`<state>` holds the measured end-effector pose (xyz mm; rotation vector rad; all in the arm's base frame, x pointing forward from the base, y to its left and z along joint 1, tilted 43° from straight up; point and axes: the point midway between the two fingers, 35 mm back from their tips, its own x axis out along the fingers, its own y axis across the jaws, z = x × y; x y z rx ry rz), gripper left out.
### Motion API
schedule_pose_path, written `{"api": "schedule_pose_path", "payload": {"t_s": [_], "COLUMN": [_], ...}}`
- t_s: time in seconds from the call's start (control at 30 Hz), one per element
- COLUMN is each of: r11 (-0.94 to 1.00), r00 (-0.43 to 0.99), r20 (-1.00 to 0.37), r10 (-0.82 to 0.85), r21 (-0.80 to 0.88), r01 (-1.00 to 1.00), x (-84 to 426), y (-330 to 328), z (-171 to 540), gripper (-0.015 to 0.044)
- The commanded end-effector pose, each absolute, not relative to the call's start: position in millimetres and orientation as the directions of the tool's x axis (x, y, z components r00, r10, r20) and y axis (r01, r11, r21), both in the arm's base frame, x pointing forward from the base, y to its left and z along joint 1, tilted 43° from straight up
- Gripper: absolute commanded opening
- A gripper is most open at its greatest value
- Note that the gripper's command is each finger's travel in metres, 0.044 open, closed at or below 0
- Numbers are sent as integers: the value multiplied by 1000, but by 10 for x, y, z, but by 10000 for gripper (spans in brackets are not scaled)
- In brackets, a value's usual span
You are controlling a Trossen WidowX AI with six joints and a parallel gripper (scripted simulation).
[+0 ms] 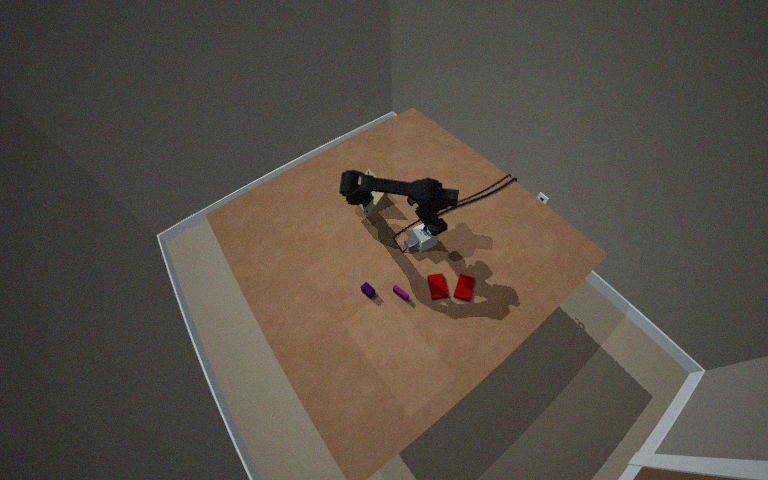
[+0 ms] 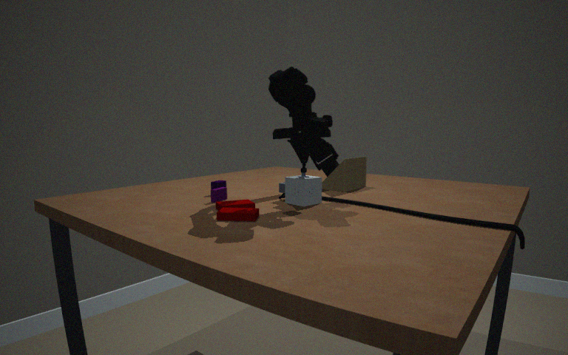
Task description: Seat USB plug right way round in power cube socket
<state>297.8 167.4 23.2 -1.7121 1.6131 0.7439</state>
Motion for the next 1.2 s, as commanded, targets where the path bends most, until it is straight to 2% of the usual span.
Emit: {"api": "schedule_pose_path", "payload": {"t_s": [0.0, 1.17], "r11": [-23, -23], "r00": [77, 77], "r20": [-782, -782], "r10": [-618, -618], "r21": [-80, -80], "r01": [-997, -997], "x": [2977, 2981], "y": [1674, 1646], "z": [225, 194], "gripper": [0, 0]}}
